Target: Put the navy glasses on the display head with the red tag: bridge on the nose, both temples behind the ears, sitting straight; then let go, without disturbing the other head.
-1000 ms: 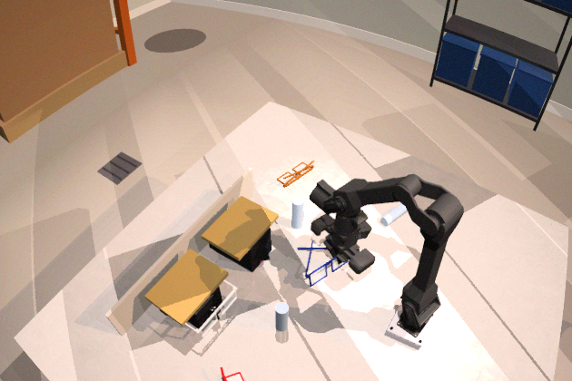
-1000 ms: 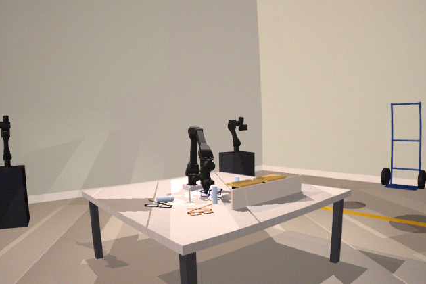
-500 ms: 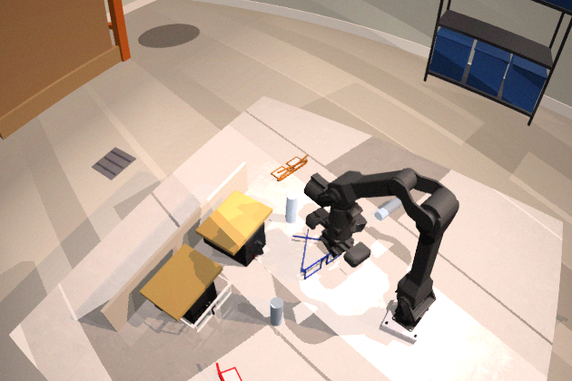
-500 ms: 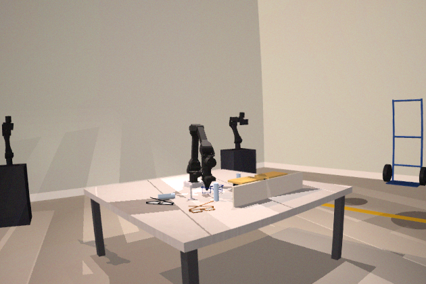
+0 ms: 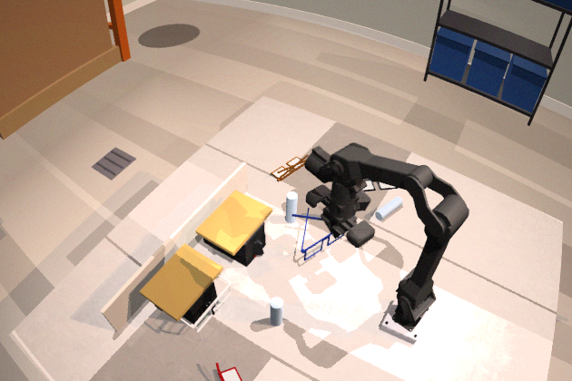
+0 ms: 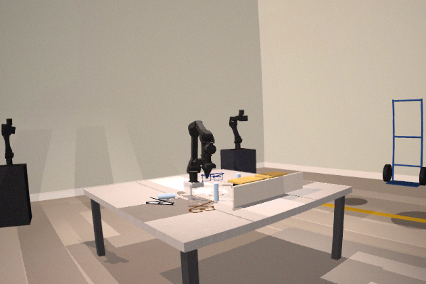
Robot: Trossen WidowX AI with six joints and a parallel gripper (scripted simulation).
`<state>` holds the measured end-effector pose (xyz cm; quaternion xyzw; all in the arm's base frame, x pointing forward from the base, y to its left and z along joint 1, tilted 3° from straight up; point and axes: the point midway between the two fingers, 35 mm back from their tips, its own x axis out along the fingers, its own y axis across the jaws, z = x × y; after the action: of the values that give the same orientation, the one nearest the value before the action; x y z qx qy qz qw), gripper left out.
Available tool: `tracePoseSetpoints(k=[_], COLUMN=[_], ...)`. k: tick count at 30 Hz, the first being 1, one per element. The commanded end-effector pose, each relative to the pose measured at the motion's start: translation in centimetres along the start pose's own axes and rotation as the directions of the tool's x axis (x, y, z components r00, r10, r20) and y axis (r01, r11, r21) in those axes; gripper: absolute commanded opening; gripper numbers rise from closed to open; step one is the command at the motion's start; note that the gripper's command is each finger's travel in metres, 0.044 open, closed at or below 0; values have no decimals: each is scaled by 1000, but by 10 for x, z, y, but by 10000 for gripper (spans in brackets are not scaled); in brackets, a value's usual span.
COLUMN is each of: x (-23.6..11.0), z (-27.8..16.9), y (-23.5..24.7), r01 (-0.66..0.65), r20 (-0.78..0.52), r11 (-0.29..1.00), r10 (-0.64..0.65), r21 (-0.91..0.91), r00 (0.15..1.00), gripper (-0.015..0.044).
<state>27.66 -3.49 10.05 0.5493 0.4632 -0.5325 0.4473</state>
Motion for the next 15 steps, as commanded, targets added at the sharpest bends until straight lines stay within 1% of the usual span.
tracePoseSetpoints(k=[1,8,15], x=[-21,-22,-23], z=[-1,4,37], y=[0,4,20], r01=[-6,-6,-7], r20=[-5,-5,-1], r11=[1000,1000,983], r10=[6,6,8], r21=[-3,27,183], r00=[1000,1000,1000], gripper=[0,0,0])
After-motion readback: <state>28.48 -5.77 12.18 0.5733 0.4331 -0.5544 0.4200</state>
